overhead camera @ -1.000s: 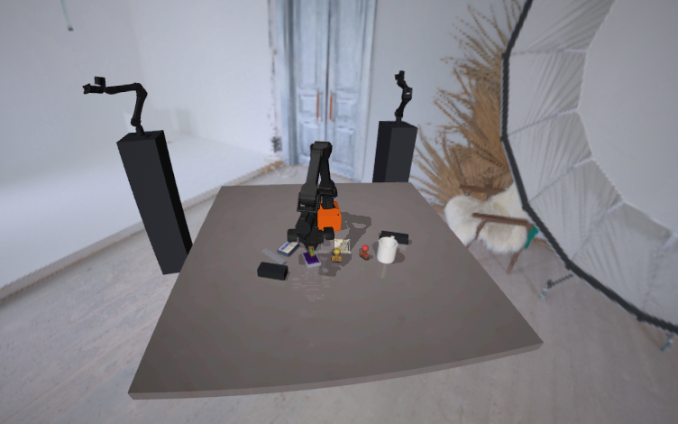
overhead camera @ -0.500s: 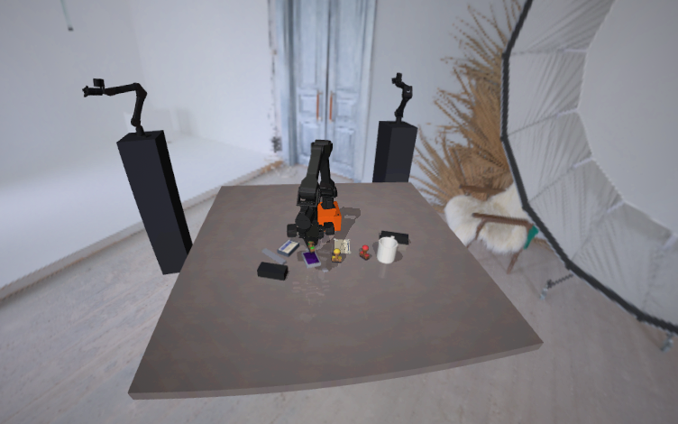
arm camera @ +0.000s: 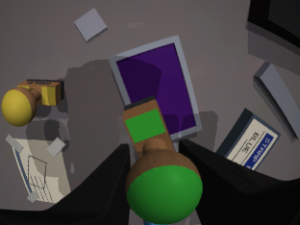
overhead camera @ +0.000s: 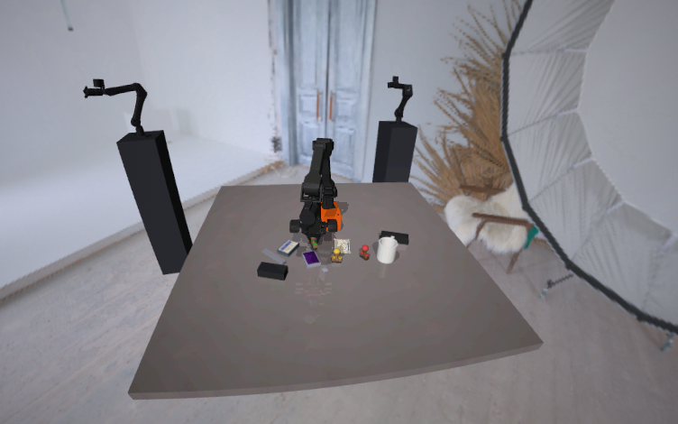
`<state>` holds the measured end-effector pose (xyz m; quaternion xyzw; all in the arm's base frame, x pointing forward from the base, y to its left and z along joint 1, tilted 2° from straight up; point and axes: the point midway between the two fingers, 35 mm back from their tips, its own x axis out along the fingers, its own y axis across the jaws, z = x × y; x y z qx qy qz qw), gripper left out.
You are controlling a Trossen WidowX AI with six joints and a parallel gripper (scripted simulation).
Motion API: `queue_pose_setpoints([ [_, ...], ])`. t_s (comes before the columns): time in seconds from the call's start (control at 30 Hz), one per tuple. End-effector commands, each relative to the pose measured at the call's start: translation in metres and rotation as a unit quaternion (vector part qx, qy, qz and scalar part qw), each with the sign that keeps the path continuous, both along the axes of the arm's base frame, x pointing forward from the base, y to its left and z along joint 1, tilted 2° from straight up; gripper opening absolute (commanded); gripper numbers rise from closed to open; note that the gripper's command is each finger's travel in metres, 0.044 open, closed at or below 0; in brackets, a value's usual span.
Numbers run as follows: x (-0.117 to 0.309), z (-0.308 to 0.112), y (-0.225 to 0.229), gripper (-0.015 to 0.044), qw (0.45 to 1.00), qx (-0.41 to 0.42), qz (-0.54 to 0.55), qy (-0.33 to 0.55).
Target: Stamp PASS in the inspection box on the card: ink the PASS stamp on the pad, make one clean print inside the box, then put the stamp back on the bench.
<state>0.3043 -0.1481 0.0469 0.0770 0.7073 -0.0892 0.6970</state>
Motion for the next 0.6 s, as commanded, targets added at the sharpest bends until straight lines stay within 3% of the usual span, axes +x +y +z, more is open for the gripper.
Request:
queue_pose_setpoints([
  [0.0, 0.000, 0.003, 0.021, 0.0000, 0.999, -0.002, -0.037, -0.004],
  [0.57, -0.021, 0.001, 0.101, 0.0000, 0.977, -0.001, -0.213, -0.008],
])
